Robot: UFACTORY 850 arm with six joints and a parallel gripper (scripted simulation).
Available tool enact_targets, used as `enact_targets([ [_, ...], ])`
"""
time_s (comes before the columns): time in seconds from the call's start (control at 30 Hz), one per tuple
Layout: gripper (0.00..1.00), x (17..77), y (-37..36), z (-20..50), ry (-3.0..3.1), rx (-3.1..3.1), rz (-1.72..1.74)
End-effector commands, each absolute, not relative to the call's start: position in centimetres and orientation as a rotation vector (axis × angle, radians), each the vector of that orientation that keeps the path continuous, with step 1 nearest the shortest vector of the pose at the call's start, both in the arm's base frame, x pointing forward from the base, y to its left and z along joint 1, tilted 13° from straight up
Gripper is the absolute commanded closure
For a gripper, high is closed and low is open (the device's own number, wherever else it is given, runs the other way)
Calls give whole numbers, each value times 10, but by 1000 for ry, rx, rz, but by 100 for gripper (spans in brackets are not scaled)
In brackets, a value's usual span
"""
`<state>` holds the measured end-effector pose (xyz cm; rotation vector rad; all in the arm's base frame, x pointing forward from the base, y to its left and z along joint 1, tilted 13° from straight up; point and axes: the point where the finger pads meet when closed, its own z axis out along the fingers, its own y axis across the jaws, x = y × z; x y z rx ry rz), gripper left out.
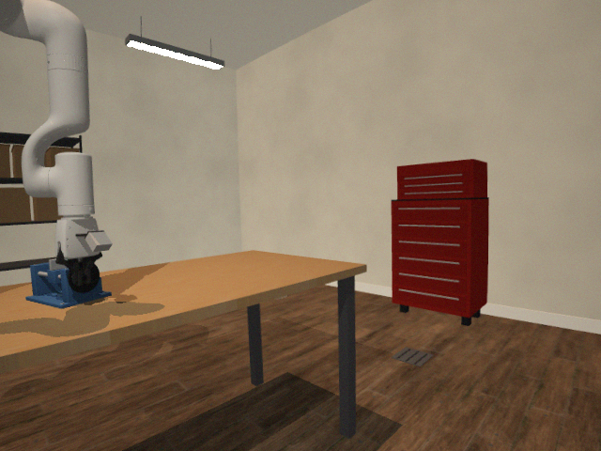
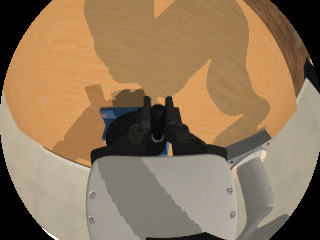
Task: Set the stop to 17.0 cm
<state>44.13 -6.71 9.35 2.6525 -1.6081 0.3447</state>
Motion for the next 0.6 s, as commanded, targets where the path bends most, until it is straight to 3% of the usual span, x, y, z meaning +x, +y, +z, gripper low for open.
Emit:
enact_targets([
  [0.0,94,442,-67,94,-1608,2652,346],
  [0.57,94,442,-66,98,-1608,2652,346],
])
